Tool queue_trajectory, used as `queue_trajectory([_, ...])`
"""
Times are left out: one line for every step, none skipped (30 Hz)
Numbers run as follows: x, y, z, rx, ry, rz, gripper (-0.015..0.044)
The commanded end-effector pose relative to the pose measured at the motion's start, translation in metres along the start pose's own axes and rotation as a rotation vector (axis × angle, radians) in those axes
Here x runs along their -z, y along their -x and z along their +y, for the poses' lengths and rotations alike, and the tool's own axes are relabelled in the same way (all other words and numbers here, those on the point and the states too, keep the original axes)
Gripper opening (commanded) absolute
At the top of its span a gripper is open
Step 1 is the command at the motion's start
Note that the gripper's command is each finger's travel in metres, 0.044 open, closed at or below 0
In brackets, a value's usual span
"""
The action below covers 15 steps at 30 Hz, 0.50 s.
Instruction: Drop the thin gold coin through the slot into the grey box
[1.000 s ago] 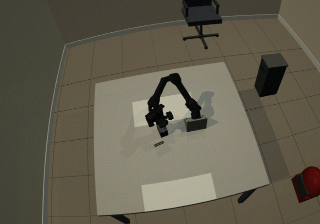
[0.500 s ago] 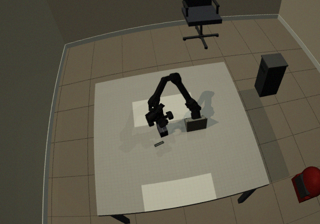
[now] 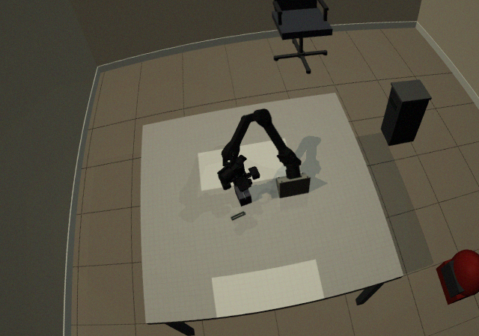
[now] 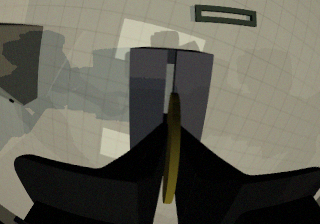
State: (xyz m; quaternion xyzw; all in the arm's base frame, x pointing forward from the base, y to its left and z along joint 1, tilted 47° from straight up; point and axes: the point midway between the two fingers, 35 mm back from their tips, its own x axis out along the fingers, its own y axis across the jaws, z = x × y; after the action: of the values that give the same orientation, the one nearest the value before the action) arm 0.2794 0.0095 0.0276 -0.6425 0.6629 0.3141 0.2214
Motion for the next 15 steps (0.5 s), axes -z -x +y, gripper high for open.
queue_trajectory([0.0, -0.0025, -0.0002, 0.0, -0.002, 0.0, 0.0])
queue_trajectory([0.0001, -0.0029, 0.0001, 0.0, -0.001, 0.0, 0.0])
queue_trajectory([0.0002, -0.0033, 0.0006, 0.0, 0.0, 0.0, 0.0])
queue_trajectory([0.0004, -0.0036, 0.001, 0.0, 0.002, 0.0, 0.0])
queue_trajectory([0.0005, -0.004, 0.0015, 0.0, 0.004, 0.0, 0.0])
queue_trajectory([0.0007, -0.0043, 0.0019, 0.0, 0.006, 0.0, 0.0])
queue_trajectory([0.0008, -0.0046, 0.0022, 0.0, 0.007, 0.0, 0.0])
queue_trajectory([0.0008, -0.0048, 0.0024, 0.0, 0.008, 0.0, 0.0])
queue_trajectory([0.0008, -0.005, 0.0025, 0.0, 0.009, 0.0, 0.0])
queue_trajectory([0.0008, -0.0053, 0.0025, 0.0, 0.009, 0.0, 0.0])
queue_trajectory([0.0007, -0.0056, 0.0024, 0.0, 0.009, 0.0, 0.0])
queue_trajectory([0.0006, -0.006, 0.0023, 0.0, 0.009, 0.0, 0.0])
queue_trajectory([0.0006, -0.0063, 0.0022, 0.0, 0.008, 0.0, 0.0])
queue_trajectory([0.0006, -0.0066, 0.002, 0.0, 0.007, 0.001, 0.0])
queue_trajectory([0.0006, -0.007, 0.0017, 0.0, 0.007, 0.001, 0.0])
